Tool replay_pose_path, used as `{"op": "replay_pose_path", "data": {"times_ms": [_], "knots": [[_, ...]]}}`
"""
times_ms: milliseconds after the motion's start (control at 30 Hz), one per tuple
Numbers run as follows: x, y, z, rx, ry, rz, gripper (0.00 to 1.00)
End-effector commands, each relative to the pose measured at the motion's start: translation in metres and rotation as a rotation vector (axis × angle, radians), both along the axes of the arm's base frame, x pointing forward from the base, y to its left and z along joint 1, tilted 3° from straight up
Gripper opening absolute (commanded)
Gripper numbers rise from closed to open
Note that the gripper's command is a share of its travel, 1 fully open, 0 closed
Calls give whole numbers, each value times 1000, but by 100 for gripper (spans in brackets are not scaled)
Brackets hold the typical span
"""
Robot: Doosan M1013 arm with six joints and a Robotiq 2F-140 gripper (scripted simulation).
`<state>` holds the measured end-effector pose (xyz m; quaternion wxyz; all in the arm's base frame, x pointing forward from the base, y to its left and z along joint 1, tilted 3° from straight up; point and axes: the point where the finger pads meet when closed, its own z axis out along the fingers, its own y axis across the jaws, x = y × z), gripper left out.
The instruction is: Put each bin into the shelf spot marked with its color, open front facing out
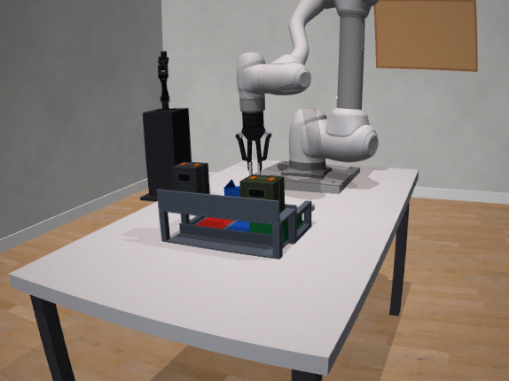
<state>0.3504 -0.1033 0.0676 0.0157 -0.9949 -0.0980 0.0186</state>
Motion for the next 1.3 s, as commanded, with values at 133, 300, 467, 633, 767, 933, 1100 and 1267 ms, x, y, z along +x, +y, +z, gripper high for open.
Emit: {"op": "replay_pose_path", "data": {"times_ms": [133, 300, 467, 633, 767, 933, 1100, 1267], "knots": [[0, 0, -4, 0, 0, 0, 24], [0, 0, -9, 0, 0, 0, 24], [-1, 0, -13, 0, 0, 0, 24], [-1, 1, -20, 0, 0, 0, 24], [-1, 1, -25, 0, 0, 0, 24], [-1, 1, -32, 0, 0, 0, 24], [-1, 1, -35, 0, 0, 0, 24], [-2, 1, -39, 0, 0, 0, 24]]}}
